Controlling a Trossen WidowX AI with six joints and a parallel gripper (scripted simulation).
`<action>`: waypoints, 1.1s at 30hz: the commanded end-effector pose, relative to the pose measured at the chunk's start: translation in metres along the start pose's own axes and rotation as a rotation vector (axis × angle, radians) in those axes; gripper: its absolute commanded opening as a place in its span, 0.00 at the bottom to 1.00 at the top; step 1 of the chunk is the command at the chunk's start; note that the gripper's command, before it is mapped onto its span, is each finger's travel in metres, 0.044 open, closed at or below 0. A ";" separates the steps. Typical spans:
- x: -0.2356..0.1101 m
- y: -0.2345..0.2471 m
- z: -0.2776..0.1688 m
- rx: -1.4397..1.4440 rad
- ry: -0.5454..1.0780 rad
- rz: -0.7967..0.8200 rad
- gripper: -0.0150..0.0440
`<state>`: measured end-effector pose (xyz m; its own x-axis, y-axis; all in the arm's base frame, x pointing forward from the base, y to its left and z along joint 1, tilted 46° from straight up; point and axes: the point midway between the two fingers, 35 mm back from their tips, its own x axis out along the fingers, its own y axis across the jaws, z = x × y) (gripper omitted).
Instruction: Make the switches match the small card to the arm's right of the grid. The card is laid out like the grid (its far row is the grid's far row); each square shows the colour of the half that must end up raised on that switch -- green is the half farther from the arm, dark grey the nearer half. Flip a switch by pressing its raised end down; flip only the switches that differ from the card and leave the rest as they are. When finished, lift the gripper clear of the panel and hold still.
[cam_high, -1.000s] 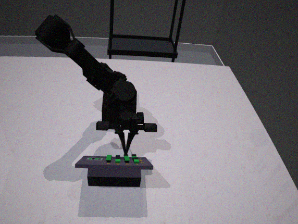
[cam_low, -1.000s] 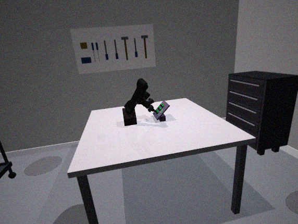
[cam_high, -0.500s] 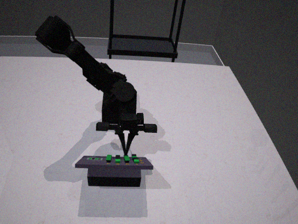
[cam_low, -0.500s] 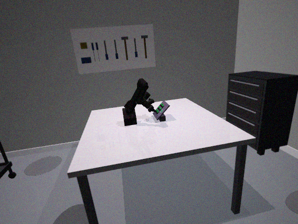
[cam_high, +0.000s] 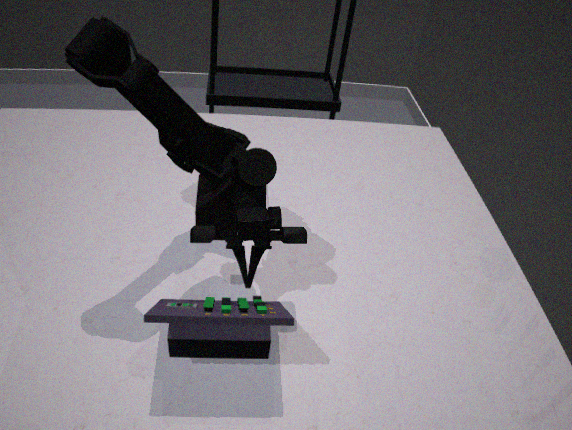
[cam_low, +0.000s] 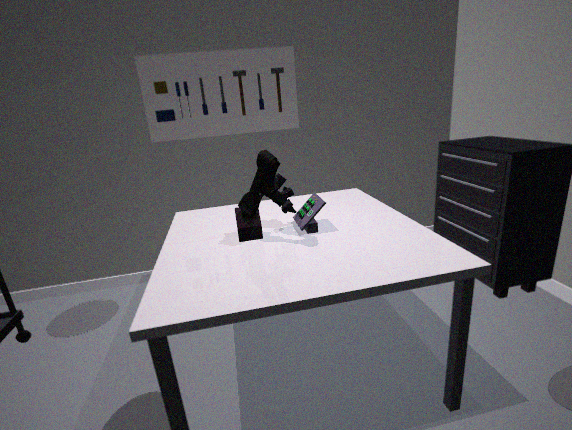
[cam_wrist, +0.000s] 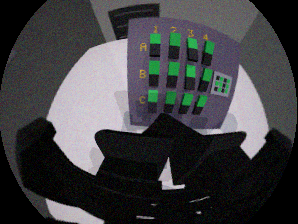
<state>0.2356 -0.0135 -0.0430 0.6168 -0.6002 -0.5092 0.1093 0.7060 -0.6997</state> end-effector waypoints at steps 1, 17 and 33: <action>-0.024 0.000 0.003 0.010 0.006 -0.005 0.25; -0.048 -0.030 0.021 0.004 -0.003 -0.020 0.25; -0.005 -0.035 0.024 0.003 0.020 -0.025 0.25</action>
<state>0.2461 -0.0220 0.0000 0.6033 -0.6234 -0.4974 0.1360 0.6949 -0.7061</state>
